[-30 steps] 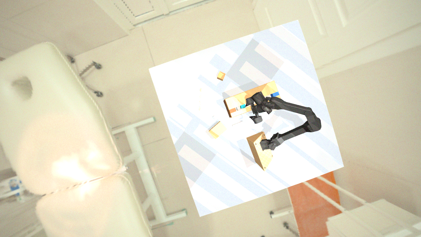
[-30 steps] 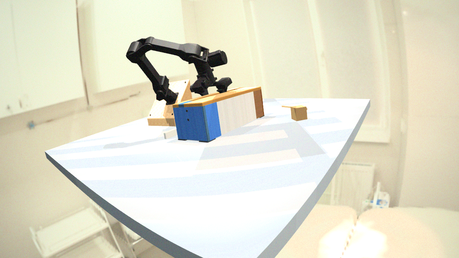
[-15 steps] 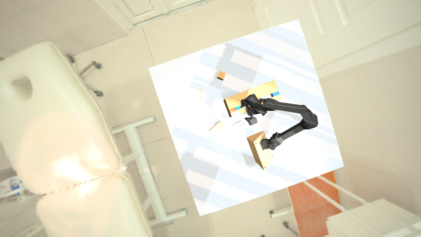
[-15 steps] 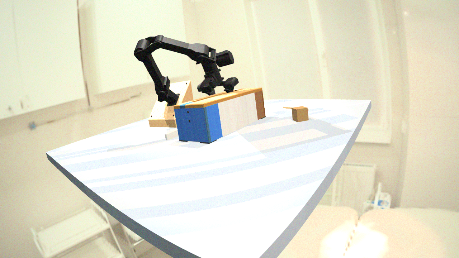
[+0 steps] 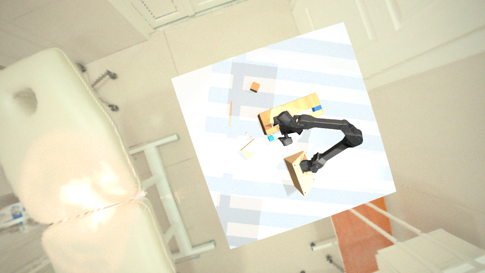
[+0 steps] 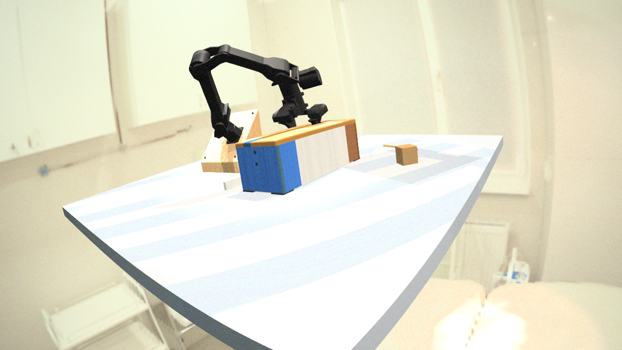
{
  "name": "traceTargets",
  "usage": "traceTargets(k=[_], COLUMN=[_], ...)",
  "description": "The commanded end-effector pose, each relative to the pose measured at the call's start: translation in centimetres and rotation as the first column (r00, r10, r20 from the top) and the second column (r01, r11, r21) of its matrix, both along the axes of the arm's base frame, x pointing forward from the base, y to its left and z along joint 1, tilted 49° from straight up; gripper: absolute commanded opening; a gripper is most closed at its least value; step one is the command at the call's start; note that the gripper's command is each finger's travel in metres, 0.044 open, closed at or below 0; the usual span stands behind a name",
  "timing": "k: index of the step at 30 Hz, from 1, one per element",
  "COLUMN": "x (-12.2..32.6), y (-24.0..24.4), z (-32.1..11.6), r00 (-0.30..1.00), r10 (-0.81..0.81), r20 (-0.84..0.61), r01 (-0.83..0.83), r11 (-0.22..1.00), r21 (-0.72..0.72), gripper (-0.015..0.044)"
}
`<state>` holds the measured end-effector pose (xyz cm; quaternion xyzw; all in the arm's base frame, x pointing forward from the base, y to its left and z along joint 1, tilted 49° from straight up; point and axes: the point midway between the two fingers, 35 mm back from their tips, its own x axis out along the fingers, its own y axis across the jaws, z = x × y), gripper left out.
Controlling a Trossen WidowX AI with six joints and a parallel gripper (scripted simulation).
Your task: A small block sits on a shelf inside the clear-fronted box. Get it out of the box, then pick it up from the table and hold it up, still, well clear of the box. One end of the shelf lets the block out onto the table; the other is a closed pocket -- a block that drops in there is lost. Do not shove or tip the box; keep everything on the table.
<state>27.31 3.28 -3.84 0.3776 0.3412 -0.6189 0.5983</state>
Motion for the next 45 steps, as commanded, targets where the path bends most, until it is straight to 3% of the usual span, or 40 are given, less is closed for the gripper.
traceTargets(k=[1,5,9,10,14,19,24,28,32,39,45], x=[0.2,0.1,0.3,0.2,-0.7,-1.1,-1.4,-1.7,-2.0,-2.3,-2.6], y=[1.7,4.4,4.3,4.3,4.6,5.1,5.6,6.0,6.5,7.0,7.4], z=[1.2,3.8,3.6,3.6,3.8,3.4,3.0,2.7,2.4,2.1,1.8], r00=[1.0,1.0,1.0,0.999,0.921,0.59,0.095,-0.323,-0.665,-0.919,-0.965], r10=[0.003,0.005,0.016,0.034,0.35,0.688,0.8,0.706,0.482,0.111,-0.227], r20=[0.004,0.002,0.008,0.001,-0.173,-0.422,-0.592,-0.63,-0.571,-0.379,-0.134], r01=[-0.003,-0.005,-0.016,-0.034,-0.361,-0.74,-0.92,-0.888,-0.721,-0.394,-0.065], r11=[1.0,1.0,1.0,0.999,0.932,0.67,0.298,0.004,-0.212,-0.33,-0.289], r21=[0.007,0.005,0.005,-0.001,-0.034,0.058,0.255,0.46,0.66,0.858,0.955], gripper=[0.04,0.04,0.04,0.0374,0.0285,0.0285,0.0285,0.0285,0.0285,0.0285,0.0285])
